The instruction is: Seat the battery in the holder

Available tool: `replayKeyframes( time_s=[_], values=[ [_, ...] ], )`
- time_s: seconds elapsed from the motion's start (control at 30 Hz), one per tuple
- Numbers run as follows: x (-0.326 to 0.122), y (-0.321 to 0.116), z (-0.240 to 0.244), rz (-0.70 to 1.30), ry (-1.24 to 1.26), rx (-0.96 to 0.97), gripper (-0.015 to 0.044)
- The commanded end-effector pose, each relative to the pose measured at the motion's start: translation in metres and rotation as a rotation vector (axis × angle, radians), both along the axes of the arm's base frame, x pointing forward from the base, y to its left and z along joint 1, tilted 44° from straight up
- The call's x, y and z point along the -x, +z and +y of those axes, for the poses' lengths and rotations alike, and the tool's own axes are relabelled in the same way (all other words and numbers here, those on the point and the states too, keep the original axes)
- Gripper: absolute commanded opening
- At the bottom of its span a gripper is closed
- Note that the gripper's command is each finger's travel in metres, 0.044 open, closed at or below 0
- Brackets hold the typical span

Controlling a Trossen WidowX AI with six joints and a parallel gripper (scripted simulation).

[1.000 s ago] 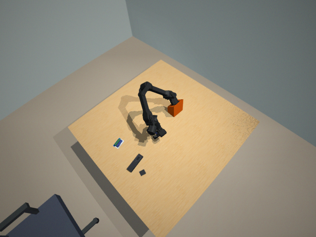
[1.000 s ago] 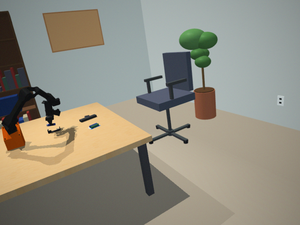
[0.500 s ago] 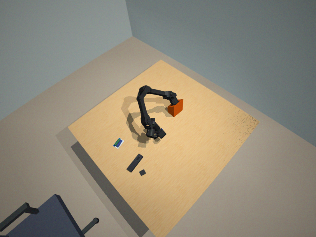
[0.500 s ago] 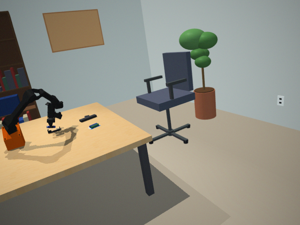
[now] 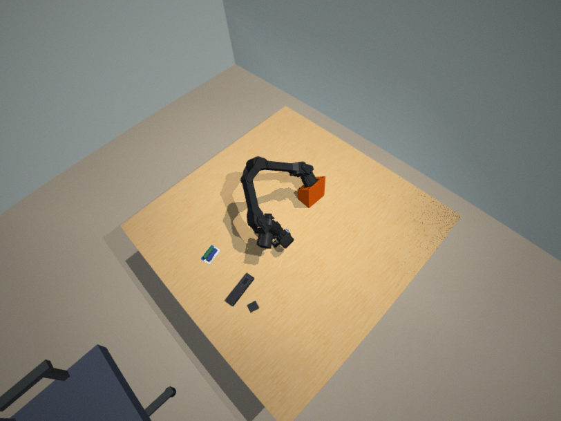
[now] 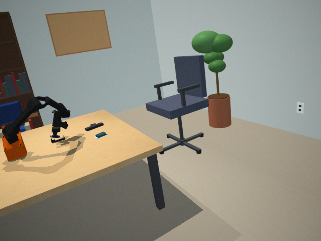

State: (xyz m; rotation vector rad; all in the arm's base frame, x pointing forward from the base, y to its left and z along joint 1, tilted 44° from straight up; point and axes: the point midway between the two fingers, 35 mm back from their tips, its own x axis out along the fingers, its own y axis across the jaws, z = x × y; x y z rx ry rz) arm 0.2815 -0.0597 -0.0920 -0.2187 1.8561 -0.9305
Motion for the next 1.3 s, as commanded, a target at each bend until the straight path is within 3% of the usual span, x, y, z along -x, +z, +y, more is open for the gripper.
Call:
replayKeyframes(
  time_s=[0.0,1.27],
  values=[
    [-0.001,-0.003,-0.002,0.020,-0.029,-0.008,0.0060],
    [-0.014,-0.008,-0.013,0.098,-0.109,-0.034,0.0060]
  ],
)
